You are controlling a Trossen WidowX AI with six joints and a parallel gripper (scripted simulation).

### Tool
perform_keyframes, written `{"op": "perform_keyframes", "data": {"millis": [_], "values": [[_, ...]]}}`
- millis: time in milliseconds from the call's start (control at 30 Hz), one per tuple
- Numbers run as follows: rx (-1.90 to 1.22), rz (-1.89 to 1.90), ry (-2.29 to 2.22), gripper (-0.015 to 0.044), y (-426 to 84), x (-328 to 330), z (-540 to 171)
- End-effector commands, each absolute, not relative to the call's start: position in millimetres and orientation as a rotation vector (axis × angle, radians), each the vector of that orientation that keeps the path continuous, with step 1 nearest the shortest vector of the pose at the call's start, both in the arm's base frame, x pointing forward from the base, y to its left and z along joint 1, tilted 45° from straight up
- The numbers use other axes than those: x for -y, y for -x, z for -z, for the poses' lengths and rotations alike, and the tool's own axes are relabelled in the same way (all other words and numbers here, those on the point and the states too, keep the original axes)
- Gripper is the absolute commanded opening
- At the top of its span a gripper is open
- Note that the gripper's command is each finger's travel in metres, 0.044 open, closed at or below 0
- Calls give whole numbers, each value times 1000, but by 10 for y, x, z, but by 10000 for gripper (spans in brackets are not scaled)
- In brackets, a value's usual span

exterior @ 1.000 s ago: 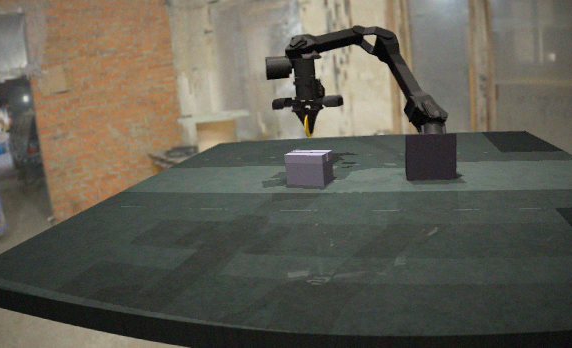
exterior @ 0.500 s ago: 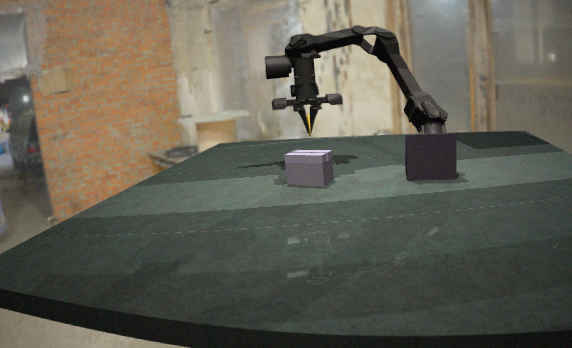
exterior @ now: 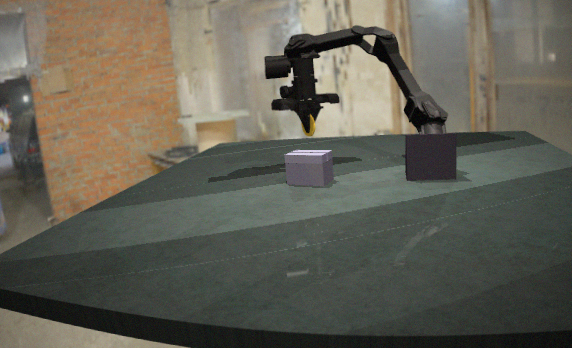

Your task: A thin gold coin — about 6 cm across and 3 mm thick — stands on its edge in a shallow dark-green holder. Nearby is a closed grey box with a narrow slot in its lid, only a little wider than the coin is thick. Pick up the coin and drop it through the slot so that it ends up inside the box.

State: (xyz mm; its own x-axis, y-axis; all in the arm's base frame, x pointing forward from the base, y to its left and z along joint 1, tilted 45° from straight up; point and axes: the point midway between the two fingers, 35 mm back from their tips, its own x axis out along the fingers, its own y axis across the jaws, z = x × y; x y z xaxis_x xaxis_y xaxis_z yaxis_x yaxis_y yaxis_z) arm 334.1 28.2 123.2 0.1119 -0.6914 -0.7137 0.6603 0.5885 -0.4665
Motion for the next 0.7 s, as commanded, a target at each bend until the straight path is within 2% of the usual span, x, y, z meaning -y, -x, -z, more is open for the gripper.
{"op": "perform_keyframes", "data": {"millis": [0, 400, 667], "values": [[-1134, 924, 134, 0, -3343, -283, -1233], [-1309, 686, 461, 0, -3360, -276, -1245], [-1318, 671, 478, 0, -3358, -304, -1219]]}}
